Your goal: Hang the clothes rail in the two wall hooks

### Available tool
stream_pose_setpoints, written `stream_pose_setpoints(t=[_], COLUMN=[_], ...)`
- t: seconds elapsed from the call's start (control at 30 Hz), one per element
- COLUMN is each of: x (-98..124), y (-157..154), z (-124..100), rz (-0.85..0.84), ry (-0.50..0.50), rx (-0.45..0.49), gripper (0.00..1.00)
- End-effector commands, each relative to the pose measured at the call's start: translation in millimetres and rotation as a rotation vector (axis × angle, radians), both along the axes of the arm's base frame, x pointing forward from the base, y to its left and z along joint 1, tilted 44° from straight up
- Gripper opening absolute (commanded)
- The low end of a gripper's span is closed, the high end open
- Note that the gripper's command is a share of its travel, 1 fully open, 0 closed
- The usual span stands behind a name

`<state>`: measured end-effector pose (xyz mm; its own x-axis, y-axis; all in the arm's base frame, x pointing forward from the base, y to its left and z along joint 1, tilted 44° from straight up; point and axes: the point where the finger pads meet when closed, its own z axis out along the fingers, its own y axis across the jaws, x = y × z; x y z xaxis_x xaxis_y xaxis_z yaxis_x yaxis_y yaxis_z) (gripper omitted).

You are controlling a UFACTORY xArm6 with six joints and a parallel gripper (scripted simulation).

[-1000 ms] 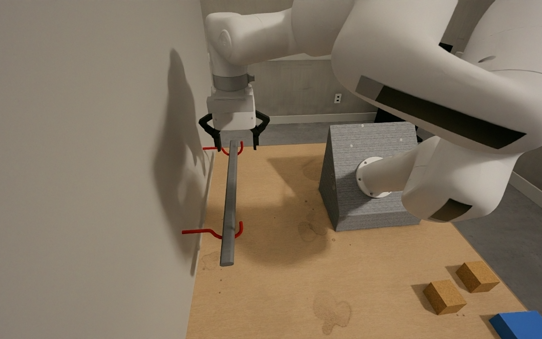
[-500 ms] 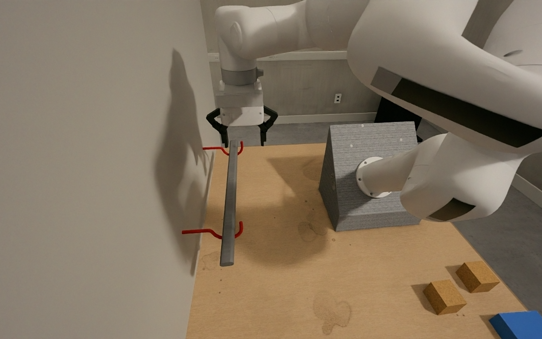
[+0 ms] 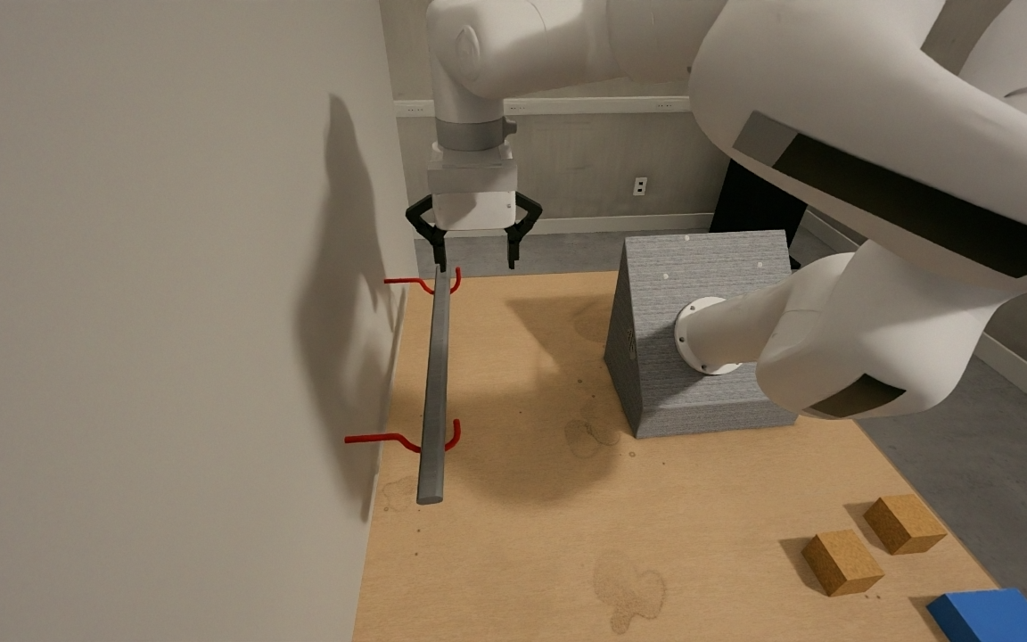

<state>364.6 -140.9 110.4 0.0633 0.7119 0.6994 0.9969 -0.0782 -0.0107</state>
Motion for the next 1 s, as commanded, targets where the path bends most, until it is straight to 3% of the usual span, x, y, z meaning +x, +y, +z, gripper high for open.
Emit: stream_pose_setpoints(t=[0.0, 0.97], x=[-5.8, -44.7], y=[-3.3, -14.9], z=[3.5, 18.8], rz=[-0.001, -0.001], ry=[-0.003, -0.002], rx=[-0.003, -0.003], gripper=[1.0, 1.0])
